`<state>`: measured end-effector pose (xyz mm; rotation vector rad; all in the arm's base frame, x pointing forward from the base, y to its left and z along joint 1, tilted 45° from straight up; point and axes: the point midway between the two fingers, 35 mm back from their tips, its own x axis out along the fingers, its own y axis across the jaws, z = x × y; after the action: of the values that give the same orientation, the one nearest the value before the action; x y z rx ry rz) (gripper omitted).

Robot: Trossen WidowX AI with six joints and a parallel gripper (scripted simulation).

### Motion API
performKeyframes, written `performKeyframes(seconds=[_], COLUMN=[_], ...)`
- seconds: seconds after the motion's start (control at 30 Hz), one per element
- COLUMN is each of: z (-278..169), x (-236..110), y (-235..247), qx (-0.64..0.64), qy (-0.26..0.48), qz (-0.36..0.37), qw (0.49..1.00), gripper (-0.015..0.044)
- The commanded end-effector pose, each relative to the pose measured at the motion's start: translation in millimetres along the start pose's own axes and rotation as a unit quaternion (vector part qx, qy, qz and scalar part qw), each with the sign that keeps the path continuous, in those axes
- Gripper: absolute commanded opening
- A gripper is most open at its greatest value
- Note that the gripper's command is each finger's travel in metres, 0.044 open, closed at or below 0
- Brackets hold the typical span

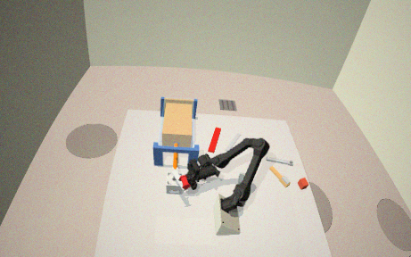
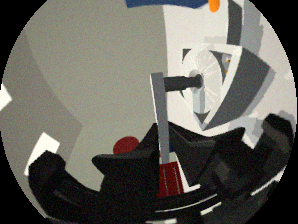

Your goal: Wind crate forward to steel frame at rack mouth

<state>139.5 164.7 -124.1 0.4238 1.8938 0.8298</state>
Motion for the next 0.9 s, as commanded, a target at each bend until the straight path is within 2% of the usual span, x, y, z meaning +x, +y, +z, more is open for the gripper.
performKeyframes(seconds=[0.0, 0.77, 0.87], z=[0.5, 0.7, 0.4], x=[0.3, 1.1, 1.0], y=[-0.7, -6.0, -6.4], qx=[-0.004, 0.000, 0.003], qy=[0.000, 0.001, 0.001], qz=[0.002, 0.000, -0.003], qw=[1.000, 1.000, 1.000], gripper=[0.0000, 0.0000, 0.0079])
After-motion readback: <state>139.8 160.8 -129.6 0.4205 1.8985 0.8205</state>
